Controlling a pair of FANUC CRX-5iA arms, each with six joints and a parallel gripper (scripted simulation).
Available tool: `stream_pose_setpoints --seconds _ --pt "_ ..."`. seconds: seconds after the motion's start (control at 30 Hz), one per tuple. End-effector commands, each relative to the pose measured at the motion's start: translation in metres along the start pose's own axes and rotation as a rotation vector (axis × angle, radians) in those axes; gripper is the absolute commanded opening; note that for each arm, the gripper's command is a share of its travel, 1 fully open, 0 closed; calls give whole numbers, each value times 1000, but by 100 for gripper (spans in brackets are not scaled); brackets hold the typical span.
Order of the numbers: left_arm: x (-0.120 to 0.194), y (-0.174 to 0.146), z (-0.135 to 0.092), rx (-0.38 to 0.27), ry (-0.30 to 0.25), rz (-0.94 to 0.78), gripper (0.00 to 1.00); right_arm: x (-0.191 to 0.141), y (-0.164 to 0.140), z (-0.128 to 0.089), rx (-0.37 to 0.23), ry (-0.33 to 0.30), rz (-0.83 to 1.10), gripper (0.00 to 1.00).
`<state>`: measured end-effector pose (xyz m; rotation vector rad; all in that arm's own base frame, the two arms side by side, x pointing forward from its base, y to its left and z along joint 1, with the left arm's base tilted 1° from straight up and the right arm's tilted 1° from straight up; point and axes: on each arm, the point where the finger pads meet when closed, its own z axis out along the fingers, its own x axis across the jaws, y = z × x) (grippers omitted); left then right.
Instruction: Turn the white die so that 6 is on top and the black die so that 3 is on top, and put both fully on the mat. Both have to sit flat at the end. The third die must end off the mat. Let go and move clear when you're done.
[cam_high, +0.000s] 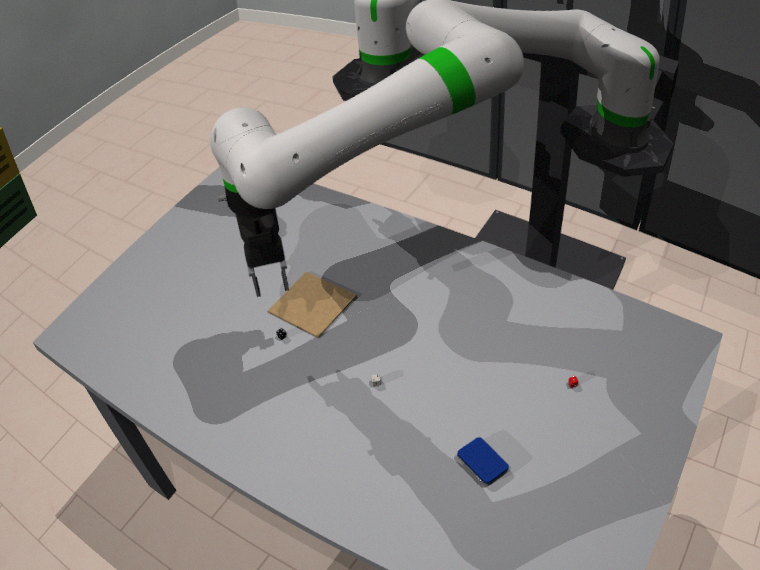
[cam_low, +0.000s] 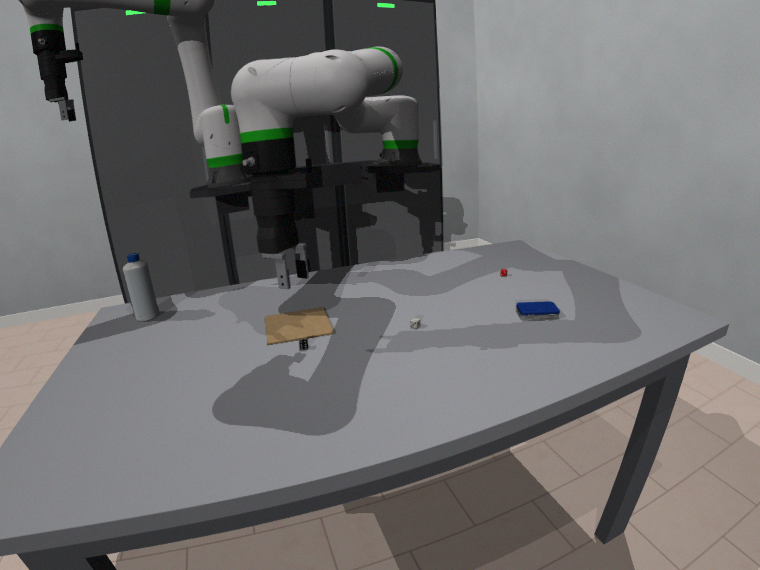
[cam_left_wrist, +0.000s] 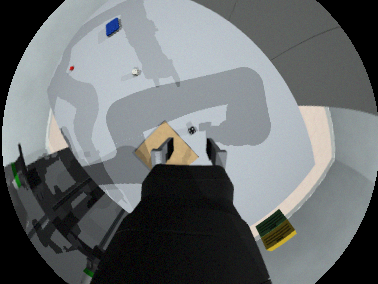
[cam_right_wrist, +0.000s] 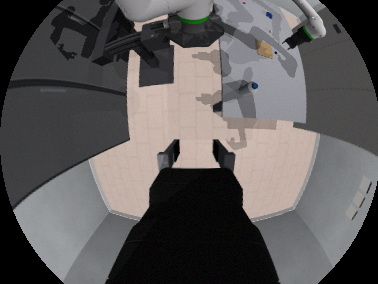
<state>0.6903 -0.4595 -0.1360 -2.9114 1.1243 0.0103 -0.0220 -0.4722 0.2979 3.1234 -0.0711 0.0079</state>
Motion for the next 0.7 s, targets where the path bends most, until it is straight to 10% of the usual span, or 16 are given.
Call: stream_pose_setpoints --seconds 0.0,0.43,0.67 --pt "1 0 3 0 3 0 100 0 0 -1 -2 0 0 100" --pt "2 -1 94 0 3 0 100 0 0 -1 -2 0 0 100" --pt "2 -1 107 0 3 0 100 0 0 -1 -2 0 0 100"
